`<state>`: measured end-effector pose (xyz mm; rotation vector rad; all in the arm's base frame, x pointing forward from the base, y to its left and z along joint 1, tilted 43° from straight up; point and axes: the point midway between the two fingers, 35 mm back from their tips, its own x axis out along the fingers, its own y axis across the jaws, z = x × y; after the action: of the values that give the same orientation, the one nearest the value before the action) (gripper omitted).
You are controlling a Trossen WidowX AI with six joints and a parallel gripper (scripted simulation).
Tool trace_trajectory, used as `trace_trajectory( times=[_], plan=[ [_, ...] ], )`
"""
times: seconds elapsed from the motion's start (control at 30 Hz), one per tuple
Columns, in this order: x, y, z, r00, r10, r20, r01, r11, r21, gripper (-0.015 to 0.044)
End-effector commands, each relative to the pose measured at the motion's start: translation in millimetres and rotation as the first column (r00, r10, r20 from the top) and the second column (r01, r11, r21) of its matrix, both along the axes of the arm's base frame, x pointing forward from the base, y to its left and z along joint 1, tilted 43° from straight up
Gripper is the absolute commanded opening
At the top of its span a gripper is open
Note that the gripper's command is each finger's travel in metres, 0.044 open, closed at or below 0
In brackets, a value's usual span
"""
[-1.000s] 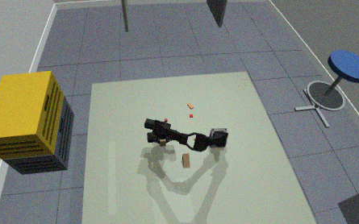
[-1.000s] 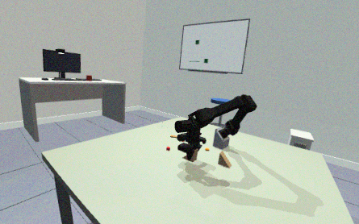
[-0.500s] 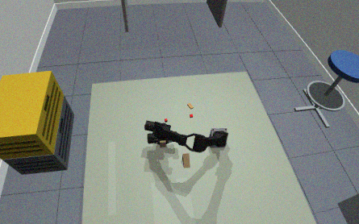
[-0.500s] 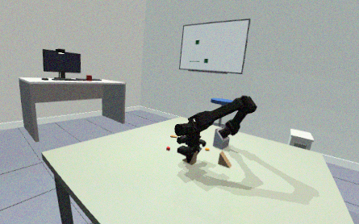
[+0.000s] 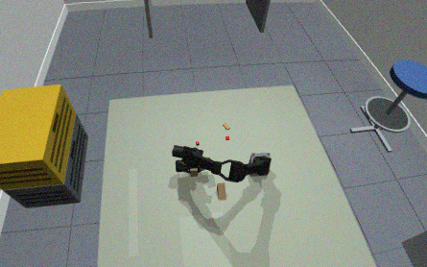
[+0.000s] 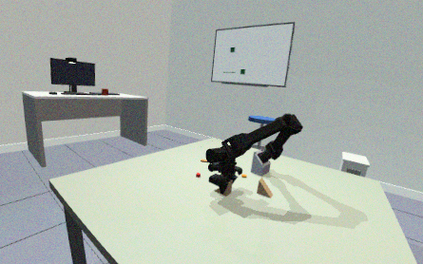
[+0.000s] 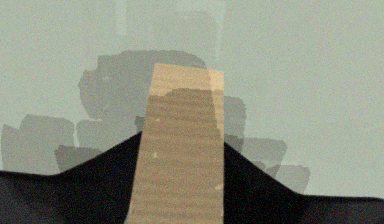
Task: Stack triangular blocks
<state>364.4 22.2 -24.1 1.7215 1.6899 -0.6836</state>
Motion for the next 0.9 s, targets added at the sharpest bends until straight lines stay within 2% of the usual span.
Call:
trace_trajectory(
  times=[0.0,0.27,0.5,0.67,0.87],
  plan=[
    [0.2,-0.2,0.3,1.000,0.000,0.001,0.000,1.000,0.000,0.0236],
    [0.2,-0.2,0.3,1.000,0.000,0.001,0.000,1.000,0.000,0.0440],
    [0.3,-1.9,2.0,1.000,0.000,0.001,0.000,1.000,0.000,0.0440],
    [-2.2,-39.2,41.8,1.000,0.000,0.000,0.000,1.000,-0.003,0.0440],
    [0.1,-42.0,42.1,1.000,-0.015,0.009,0.015,1.000,-0.002,0.0440]
  ],
)
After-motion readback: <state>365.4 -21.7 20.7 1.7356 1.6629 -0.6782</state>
